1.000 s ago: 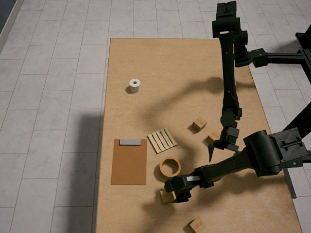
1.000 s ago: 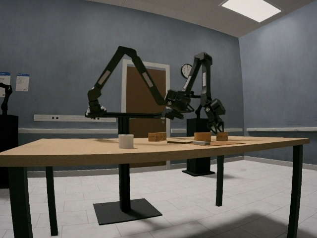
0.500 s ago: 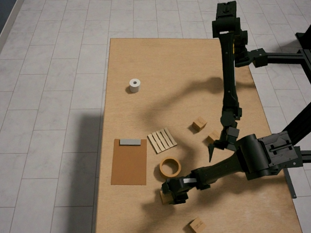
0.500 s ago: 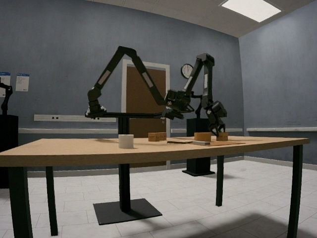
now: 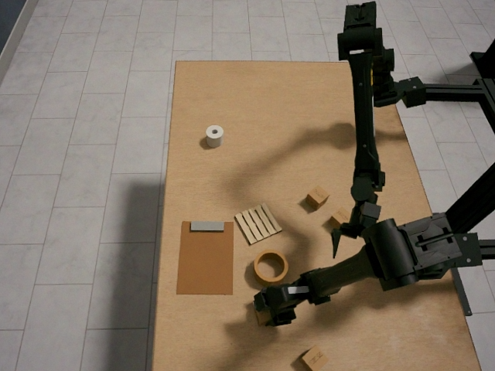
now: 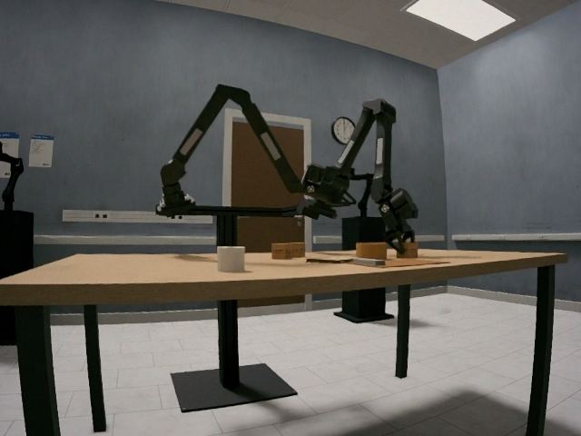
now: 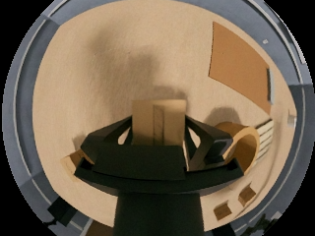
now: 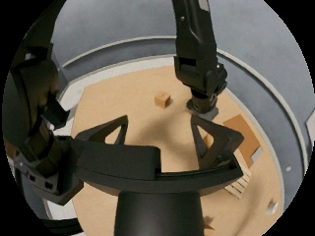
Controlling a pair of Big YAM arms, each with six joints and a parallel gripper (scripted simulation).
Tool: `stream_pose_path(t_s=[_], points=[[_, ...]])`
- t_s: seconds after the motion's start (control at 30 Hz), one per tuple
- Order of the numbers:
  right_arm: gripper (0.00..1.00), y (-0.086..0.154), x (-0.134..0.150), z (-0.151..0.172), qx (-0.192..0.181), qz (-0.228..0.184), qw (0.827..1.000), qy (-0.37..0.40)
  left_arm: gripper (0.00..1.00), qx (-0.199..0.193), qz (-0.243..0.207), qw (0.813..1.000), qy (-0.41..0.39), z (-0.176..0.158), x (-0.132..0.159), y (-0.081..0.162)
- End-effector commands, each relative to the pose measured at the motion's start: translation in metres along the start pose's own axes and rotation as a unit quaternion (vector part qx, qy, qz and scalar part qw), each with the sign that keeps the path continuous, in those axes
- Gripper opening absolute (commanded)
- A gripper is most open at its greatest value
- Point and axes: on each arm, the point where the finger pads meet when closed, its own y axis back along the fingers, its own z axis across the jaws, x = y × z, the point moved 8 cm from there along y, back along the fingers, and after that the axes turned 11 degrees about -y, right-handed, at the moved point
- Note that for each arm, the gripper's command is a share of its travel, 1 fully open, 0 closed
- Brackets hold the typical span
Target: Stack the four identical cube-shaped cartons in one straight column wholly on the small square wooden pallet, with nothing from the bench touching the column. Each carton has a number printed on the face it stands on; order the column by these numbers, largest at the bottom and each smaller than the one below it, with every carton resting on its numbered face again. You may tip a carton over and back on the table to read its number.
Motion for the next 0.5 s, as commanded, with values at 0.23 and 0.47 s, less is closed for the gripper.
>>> stream_pose_path(t_s=[0.23, 0.47], points=[[1.0, -0.0029, -0.0227, -0.0046, 0.005, -0.024, 1.0, -0.002, 0.58, -0.004, -0.01, 1.0, -0.003, 0.0041, -0.0049, 0.0002], [1.0, -0.0029, -0.0227, -0.0046, 0.005, -0.024, 1.0, -0.002, 0.52, -0.003, -0.013, 1.0, -0.003, 0.0016, -0.0052, 0.0012]])
